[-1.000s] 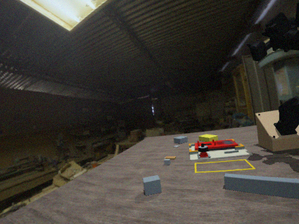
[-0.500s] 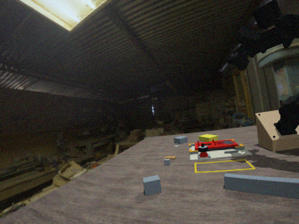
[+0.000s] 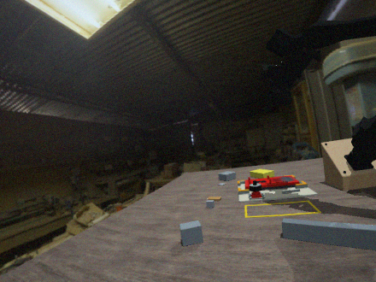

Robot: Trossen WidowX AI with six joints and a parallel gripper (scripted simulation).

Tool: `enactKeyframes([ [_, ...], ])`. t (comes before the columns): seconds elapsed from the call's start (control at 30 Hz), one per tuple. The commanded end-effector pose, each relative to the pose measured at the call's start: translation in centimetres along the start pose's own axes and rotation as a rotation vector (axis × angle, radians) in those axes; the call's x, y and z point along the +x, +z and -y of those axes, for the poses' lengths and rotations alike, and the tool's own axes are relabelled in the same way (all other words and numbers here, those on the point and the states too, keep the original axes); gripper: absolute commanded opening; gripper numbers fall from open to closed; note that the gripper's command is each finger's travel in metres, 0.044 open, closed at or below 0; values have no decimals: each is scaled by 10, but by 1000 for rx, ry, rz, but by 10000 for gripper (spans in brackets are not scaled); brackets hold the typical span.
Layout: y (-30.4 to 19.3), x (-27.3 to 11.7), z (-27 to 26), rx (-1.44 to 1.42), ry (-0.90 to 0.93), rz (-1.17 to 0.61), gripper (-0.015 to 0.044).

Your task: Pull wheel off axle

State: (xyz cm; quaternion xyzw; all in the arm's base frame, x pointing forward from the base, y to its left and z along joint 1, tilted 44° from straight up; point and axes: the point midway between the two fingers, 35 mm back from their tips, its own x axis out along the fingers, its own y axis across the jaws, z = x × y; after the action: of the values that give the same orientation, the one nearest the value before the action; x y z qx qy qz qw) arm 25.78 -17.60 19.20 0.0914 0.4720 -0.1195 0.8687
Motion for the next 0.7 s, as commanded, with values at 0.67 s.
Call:
enactKeyframes([
  [0.67, -25, 129, -154, -48, 724, -622, 300],
])
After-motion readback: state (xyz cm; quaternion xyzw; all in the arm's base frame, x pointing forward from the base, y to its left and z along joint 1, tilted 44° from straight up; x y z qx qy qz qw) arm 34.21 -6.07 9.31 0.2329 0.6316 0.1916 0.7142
